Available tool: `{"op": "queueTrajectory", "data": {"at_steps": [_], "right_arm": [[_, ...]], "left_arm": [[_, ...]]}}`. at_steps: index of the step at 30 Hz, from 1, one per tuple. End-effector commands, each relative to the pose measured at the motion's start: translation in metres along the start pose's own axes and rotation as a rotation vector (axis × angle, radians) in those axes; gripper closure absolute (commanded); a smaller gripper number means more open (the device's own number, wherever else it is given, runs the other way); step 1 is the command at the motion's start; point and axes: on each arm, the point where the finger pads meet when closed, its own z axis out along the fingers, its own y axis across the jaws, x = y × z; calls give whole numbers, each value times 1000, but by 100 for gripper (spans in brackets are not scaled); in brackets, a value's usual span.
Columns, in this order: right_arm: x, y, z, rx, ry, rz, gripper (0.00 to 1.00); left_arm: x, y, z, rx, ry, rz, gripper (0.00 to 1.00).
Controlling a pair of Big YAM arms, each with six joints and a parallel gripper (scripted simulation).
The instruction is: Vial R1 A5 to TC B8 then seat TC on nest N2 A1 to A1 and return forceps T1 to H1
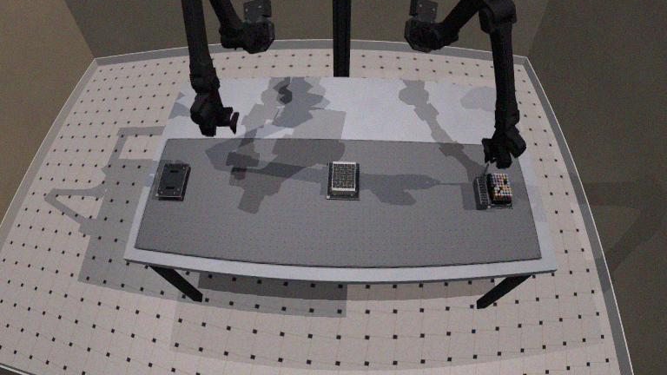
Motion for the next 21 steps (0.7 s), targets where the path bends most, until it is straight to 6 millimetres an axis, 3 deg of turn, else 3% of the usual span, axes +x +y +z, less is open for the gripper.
{"op": "queueTrajectory", "data": {"at_steps": [1, 21], "right_arm": [[-8, -1, -3, 1, -17, -13, 0], [-8, -1, -3, 1, -17, -13, 0]], "left_arm": [[-18, 5, 4, -12, -29, 0, 77], [-19, 4, 35, -8, -27, 0, 77]]}}
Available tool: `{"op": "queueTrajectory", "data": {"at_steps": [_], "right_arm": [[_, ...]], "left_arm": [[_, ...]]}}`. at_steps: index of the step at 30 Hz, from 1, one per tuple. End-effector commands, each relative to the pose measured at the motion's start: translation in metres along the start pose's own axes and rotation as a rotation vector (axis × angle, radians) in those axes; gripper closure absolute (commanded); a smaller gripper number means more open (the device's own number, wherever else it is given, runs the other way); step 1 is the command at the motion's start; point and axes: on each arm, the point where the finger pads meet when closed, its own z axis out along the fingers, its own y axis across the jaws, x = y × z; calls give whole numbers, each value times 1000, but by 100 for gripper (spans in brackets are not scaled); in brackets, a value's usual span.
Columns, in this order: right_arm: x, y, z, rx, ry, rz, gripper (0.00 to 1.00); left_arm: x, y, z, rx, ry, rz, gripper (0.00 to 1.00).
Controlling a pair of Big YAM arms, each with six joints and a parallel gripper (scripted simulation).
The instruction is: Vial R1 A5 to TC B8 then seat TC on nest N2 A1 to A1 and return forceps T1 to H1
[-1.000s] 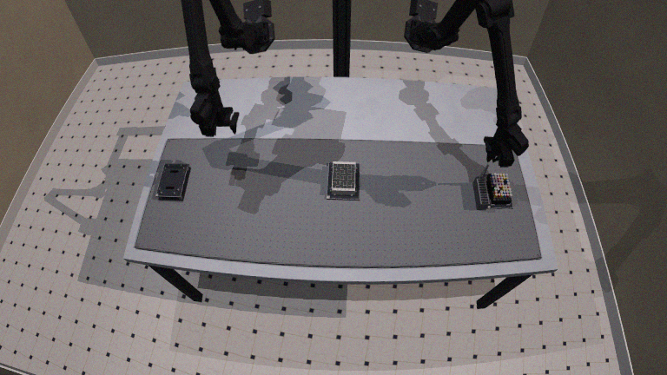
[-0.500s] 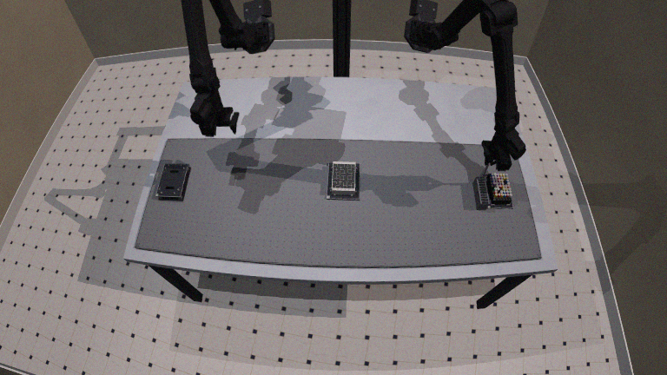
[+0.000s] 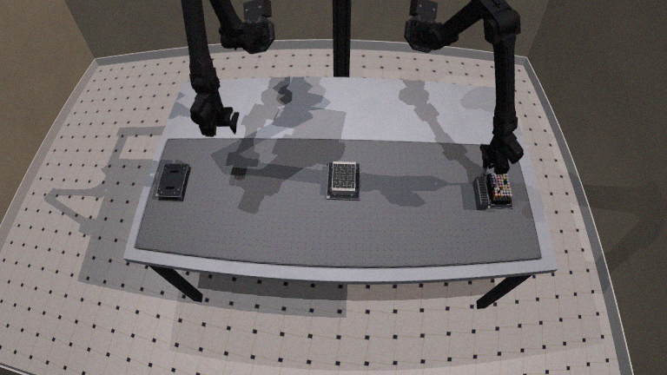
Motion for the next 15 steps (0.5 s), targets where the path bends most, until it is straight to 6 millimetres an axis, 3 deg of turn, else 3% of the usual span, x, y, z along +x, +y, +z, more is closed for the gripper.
{"op": "queueTrajectory", "data": {"at_steps": [1, 15], "right_arm": [[-8, -1, -3, 1, -17, -13, 0], [-8, -1, -3, 1, -17, -13, 0]], "left_arm": [[-13, 4, 8, -8, -20, -4, 77], [-12, 2, 28, -5, -19, -3, 77]]}}
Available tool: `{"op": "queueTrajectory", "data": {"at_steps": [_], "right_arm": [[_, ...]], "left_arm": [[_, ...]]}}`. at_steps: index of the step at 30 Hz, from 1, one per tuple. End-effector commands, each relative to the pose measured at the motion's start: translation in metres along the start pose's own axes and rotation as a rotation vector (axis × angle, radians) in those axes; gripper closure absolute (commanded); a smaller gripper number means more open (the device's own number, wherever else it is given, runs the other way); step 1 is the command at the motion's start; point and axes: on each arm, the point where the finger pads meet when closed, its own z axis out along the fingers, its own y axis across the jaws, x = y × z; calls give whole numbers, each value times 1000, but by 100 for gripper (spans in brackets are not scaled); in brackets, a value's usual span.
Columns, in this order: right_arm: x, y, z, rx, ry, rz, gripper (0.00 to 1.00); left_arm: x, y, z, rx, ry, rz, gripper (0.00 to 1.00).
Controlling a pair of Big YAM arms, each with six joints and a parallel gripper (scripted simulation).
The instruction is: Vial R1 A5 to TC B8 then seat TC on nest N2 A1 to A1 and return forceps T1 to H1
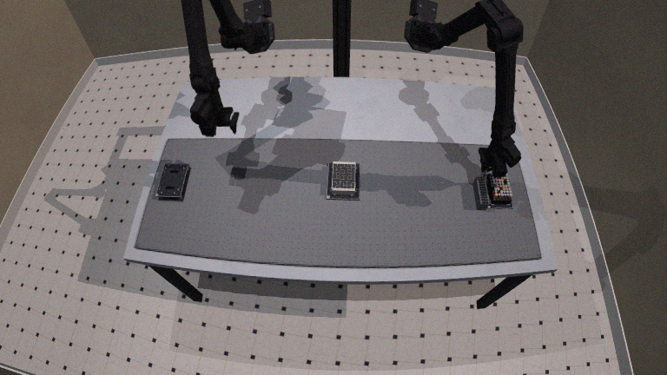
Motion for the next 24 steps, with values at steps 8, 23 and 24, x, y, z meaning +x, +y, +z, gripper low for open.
{"op": "queueTrajectory", "data": {"at_steps": [8, 23, 24], "right_arm": [[-8, -1, -3, 1, -17, -13, 0], [-8, -1, -3, 1, -17, -13, 0], [-8, -1, -3, 1, -17, -13, 0]], "left_arm": [[-9, 4, 6, -9, -16, 2, 77], [-9, 4, 6, -9, -16, 2, 83], [-9, 4, 6, -9, -16, 2, 84]]}}
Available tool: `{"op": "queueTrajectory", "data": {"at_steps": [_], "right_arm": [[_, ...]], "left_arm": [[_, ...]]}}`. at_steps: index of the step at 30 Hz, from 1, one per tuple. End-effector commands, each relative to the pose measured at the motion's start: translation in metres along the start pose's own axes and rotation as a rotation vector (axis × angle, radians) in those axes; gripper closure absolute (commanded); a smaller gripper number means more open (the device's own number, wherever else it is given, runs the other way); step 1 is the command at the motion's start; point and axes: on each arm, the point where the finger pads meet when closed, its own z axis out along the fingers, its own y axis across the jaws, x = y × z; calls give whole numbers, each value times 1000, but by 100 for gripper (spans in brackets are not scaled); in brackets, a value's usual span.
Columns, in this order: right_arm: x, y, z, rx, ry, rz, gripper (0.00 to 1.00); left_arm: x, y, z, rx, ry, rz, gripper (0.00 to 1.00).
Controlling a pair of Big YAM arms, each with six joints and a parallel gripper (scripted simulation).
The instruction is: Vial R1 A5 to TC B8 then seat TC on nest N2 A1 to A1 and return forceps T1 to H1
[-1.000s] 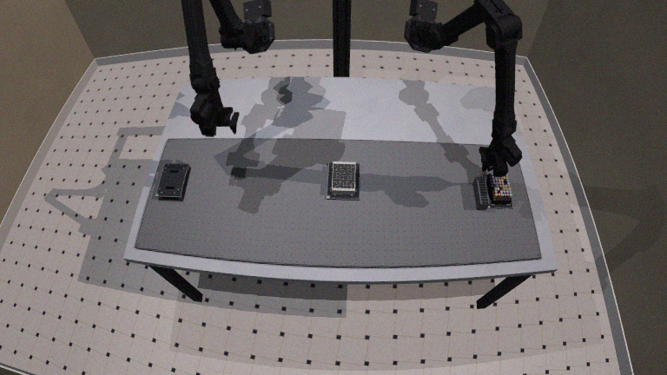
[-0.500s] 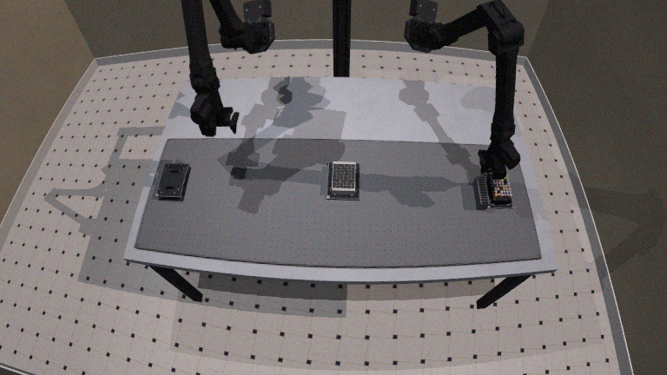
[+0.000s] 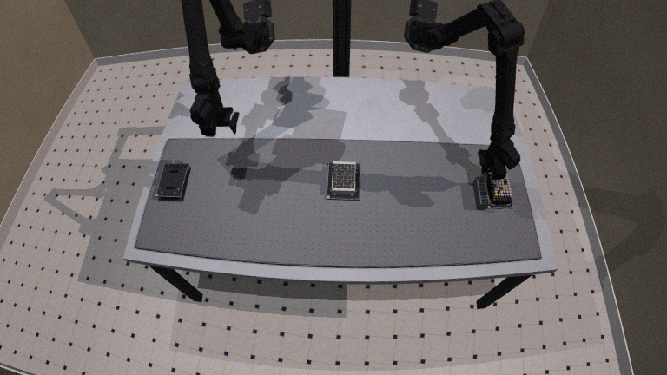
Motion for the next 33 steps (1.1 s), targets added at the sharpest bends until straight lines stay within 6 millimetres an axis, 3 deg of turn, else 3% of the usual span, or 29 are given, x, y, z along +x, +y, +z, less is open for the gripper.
{"op": "queueTrajectory", "data": {"at_steps": [1, 12, 33], "right_arm": [[-8, -1, -3, 1, -17, -13, 0], [-8, -1, -3, 1, -17, -13, 0], [-8, -1, -3, 1, -17, -13, 0]], "left_arm": [[-6, 4, -3, -9, -12, 0, 85], [-6, 4, -3, -9, -12, 0, 94], [-6, 4, -3, -9, -12, 0, 93]]}}
